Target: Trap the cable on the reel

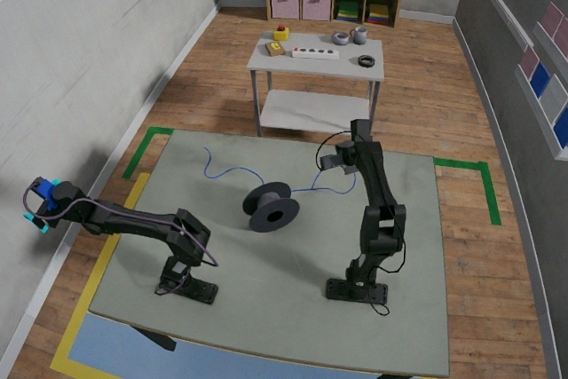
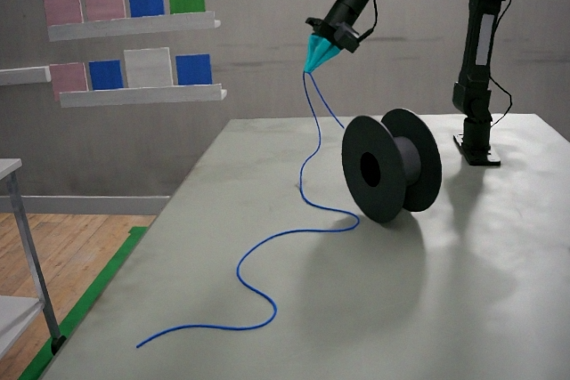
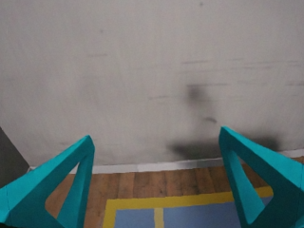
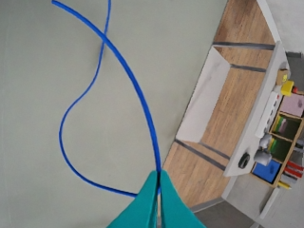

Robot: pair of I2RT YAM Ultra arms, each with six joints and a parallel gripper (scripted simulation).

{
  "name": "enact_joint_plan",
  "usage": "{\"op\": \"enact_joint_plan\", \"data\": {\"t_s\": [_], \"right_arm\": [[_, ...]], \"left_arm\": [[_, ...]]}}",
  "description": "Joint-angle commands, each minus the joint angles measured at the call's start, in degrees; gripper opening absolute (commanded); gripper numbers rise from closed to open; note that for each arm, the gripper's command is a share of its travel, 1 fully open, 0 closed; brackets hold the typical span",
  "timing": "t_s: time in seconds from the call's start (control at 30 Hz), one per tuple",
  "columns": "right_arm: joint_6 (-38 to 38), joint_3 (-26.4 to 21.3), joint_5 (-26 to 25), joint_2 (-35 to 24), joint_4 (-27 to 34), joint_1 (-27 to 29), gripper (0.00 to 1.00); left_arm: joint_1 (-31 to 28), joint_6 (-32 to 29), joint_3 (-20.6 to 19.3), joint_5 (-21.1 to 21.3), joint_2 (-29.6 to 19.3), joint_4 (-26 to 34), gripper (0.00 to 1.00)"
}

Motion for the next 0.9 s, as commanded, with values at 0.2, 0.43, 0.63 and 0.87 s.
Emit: {"op": "enact_joint_plan", "data": {"t_s": [0.2,0.43,0.63,0.87], "right_arm": [[0.93,0.0,0.06,-1.28,0.61,0.77,0.0],[0.93,0.0,0.06,-1.28,0.61,0.77,0.0],[0.93,0.0,0.06,-1.28,0.61,0.77,0.0],[0.93,0.0,0.06,-1.28,0.61,0.77,0.0]], "left_arm": [[0.09,0.26,-0.75,-0.38,-0.18,0.42,0.95],[0.09,0.26,-0.75,-0.38,-0.18,0.42,0.87],[0.09,0.26,-0.75,-0.38,-0.18,0.42,0.77],[-0.91,0.52,-0.77,0.0,-0.09,0.16,0.75]]}}
